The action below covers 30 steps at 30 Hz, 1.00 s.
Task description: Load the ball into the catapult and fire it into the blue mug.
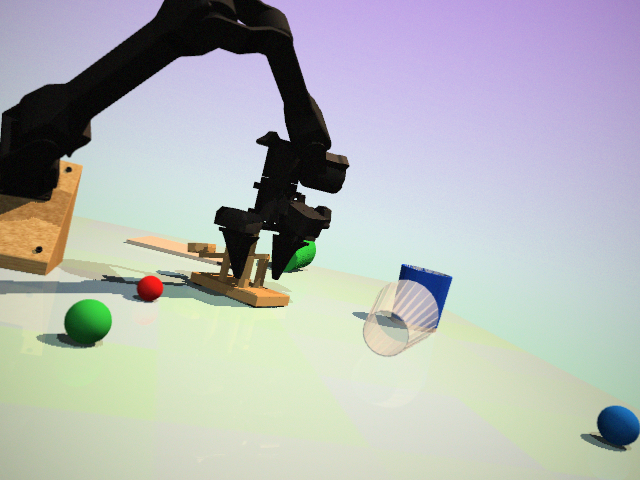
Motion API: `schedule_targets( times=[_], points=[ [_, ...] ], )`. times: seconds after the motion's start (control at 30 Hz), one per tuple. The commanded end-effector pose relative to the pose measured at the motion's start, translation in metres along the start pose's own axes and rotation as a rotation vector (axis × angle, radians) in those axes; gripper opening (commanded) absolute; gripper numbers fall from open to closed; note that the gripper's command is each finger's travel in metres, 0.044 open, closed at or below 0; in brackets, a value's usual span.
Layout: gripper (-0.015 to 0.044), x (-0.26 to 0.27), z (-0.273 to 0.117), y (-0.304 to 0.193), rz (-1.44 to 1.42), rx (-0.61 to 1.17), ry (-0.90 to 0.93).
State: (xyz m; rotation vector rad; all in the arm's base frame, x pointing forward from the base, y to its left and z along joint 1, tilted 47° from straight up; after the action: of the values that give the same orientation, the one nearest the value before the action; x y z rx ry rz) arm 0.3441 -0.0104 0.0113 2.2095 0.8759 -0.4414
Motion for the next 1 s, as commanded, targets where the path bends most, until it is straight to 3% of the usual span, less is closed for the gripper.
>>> schedule_targets(
  times=[0.0,0.33,0.53,0.67,0.97],
  points=[
    [0.0414,0.000,0.000,0.000,0.000,0.000,0.000],
    [0.0151,0.000,0.000,0.000,0.000,0.000,0.000],
    [0.0111,0.000,0.000,0.000,0.000,0.000,0.000],
    [0.0006,0.001,-0.039,0.000,-0.003,0.001,0.001],
    [0.0000,0.000,-0.050,0.000,-0.123,0.000,0.000]
  ],
)
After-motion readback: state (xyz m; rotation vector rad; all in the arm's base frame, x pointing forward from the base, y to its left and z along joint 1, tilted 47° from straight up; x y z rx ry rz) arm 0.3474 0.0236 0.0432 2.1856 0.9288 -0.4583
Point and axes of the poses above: the point midway between the two fingers, 35 mm back from their tips, its own z axis out along the fingers, its own x axis across the jaws, y = z × x, the point moved 6 cm from there along -z, back along the fingers, and after that the axes turned 8 degrees about -z, right-handed, at the moved point
